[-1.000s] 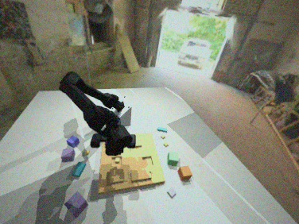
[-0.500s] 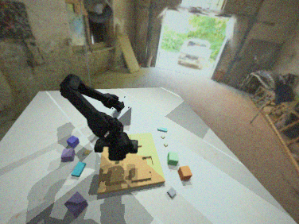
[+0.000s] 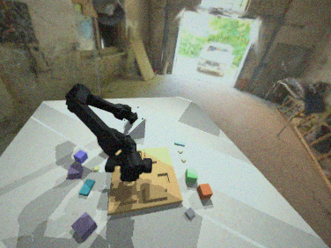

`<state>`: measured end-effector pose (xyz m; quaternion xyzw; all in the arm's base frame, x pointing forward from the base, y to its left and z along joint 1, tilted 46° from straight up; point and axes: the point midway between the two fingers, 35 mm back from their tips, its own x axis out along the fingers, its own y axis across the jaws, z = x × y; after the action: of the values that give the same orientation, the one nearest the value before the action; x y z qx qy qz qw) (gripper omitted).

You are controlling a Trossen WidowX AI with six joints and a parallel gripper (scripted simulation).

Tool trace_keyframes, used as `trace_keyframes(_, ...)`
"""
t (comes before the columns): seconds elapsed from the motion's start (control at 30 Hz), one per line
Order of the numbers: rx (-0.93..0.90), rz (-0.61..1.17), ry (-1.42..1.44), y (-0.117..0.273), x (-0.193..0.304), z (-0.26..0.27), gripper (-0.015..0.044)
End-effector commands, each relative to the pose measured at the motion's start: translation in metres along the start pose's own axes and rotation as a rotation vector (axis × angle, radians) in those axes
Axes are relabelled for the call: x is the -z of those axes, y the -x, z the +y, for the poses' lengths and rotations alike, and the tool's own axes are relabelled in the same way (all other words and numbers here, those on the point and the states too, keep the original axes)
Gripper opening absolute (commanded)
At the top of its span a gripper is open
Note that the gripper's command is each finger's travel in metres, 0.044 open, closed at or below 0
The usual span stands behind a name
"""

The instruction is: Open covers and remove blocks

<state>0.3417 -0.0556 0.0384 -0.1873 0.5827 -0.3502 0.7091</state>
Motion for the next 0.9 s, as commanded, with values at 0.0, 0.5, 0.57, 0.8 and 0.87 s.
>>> trace_keyframes(0.0, 0.007, 0.005, 0.006, -0.007, 0.001, -0.001, 0.0)
trace_keyframes(0.5, 0.007, 0.005, 0.006, -0.011, -0.001, -0.002, 0.0)
trace_keyframes(0.57, 0.007, 0.005, 0.006, -0.011, -0.003, -0.002, 0.0)
trace_keyframes(0.8, 0.008, 0.005, 0.006, -0.012, -0.013, -0.003, 0.0)
trace_keyframes(0.87, 0.008, 0.004, 0.006, -0.012, -0.016, -0.004, 0.0)
